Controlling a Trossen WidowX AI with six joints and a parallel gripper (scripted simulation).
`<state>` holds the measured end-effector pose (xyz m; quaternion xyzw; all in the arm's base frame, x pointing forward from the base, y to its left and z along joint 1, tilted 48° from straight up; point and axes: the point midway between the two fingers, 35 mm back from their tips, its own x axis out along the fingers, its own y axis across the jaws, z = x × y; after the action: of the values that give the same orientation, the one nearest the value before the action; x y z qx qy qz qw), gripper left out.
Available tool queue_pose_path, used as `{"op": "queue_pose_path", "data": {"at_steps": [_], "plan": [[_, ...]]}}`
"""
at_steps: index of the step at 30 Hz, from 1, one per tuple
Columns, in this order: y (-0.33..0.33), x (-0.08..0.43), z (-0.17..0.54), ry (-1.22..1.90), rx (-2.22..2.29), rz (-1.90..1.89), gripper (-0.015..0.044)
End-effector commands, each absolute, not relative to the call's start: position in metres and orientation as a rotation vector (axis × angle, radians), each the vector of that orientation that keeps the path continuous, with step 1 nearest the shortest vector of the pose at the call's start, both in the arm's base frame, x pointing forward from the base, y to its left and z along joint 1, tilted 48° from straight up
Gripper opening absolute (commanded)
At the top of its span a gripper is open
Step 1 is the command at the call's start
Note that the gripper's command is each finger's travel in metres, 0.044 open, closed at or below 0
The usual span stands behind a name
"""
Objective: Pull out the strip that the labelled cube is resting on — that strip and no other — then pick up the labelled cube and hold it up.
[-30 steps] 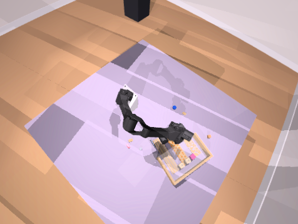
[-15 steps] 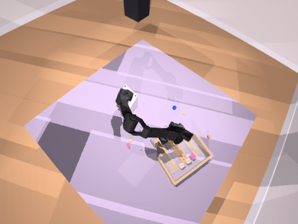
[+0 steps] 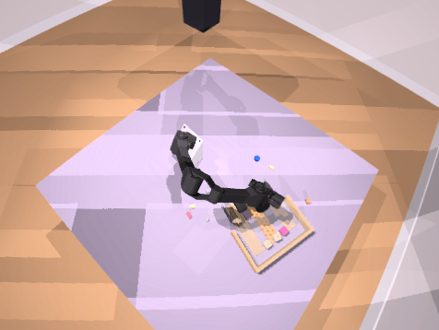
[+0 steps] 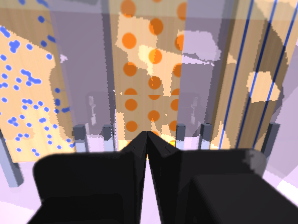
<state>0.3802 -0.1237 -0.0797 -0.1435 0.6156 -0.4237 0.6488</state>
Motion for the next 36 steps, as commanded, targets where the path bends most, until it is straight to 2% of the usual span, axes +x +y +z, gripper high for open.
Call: {"op": "queue_pose_path", "data": {"at_steps": [1, 36], "plan": [[-0.1249, 0.3799, -0.0802, 1.399, -0.331, -0.965, 0.0], [-0.1238, 0.3728, -0.0845, 1.399, -0.331, -0.964, 0.0]]}}
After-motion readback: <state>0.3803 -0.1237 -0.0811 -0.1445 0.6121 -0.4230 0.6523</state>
